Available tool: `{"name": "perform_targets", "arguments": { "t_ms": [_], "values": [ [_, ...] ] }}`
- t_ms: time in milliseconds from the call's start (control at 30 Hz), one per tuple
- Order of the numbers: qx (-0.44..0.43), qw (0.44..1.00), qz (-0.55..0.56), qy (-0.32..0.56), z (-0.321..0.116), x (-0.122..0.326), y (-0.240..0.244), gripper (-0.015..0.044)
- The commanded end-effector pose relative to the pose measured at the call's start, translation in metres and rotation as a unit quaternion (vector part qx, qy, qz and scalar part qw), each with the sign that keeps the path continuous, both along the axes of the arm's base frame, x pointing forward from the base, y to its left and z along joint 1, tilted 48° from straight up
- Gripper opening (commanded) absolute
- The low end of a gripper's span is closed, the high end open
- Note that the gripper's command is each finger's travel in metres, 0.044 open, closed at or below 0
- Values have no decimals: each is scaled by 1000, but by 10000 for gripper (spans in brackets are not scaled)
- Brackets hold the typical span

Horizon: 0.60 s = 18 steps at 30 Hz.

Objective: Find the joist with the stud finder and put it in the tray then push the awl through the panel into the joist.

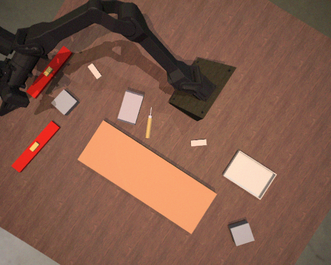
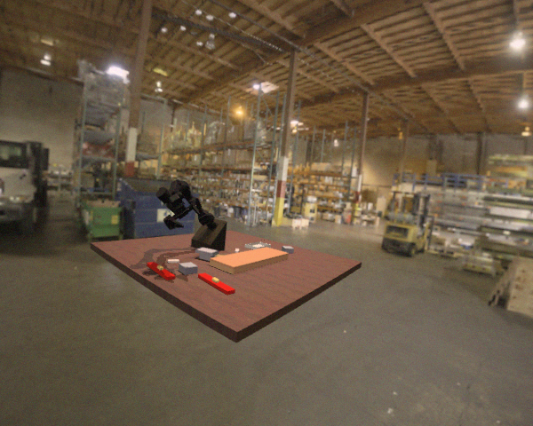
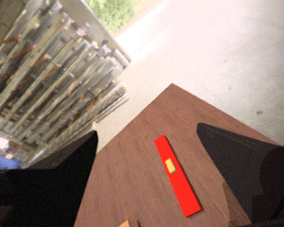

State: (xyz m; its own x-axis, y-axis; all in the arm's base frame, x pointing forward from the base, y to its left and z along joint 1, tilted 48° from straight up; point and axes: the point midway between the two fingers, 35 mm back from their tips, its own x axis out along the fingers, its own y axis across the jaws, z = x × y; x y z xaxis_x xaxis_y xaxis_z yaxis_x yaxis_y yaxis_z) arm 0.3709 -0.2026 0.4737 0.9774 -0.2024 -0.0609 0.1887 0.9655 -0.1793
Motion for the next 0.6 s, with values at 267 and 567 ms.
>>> {"name": "perform_targets", "arguments": {
  "t_ms": [267, 567],
  "values": [
    [466, 854, -231, 31, -147, -13, 17, 440],
    [600, 701, -386, -11, -224, -44, 32, 440]
  ]
}}
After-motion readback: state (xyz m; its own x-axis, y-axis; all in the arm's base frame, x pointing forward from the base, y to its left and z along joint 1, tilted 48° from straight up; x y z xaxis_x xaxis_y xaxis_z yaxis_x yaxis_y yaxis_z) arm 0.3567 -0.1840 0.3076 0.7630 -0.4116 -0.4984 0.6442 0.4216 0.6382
